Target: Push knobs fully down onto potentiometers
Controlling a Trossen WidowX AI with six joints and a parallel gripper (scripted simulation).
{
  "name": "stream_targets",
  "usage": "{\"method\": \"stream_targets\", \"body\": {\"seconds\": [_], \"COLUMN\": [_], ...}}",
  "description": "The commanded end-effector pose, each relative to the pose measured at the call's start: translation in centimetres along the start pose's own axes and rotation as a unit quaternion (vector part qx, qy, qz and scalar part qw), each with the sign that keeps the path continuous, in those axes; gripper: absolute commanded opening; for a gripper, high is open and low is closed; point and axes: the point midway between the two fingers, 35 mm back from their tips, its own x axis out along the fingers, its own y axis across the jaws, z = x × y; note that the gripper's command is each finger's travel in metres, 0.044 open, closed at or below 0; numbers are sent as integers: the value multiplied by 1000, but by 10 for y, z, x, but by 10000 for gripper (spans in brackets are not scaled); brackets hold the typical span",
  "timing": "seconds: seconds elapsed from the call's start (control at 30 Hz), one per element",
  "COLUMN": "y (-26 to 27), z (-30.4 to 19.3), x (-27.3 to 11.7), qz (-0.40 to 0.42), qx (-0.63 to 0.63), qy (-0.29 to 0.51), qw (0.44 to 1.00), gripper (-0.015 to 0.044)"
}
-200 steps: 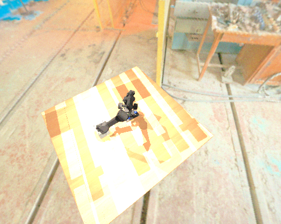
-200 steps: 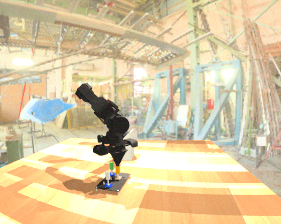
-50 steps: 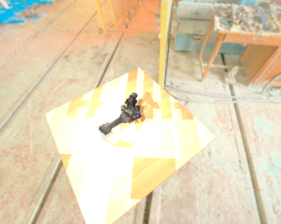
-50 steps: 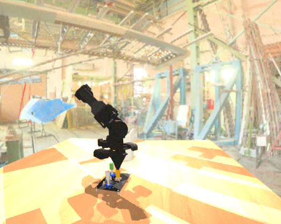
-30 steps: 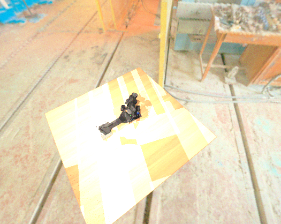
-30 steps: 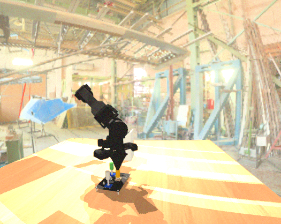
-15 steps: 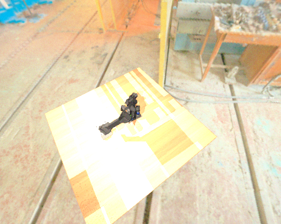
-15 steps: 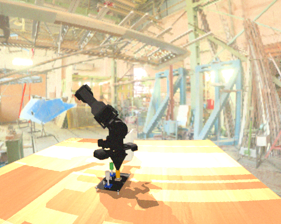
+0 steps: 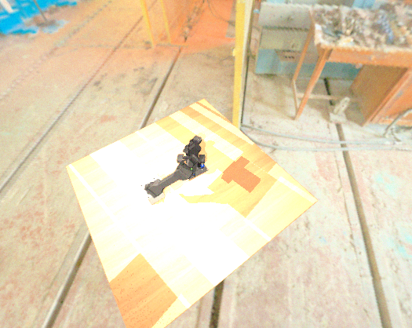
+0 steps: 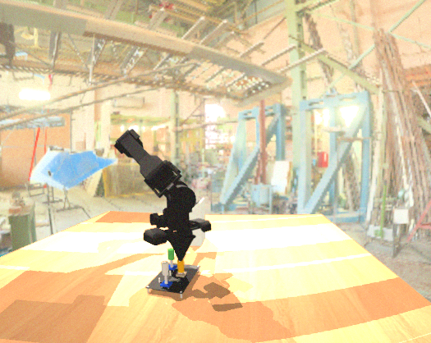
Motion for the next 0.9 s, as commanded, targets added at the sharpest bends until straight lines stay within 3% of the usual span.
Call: {"method": "stream_targets", "body": {"seconds": [0.0, 0.8, 0.87], "y": [2, 2, 0], "z": [1, 0, 1], "x": [11, -21, -16], "qz": [-2, -3, -3], "qx": [6, 6, 0], "qy": [-7, -6, -10], "qw": [1000, 1000, 1000], "gripper": [0, 0, 53]}}
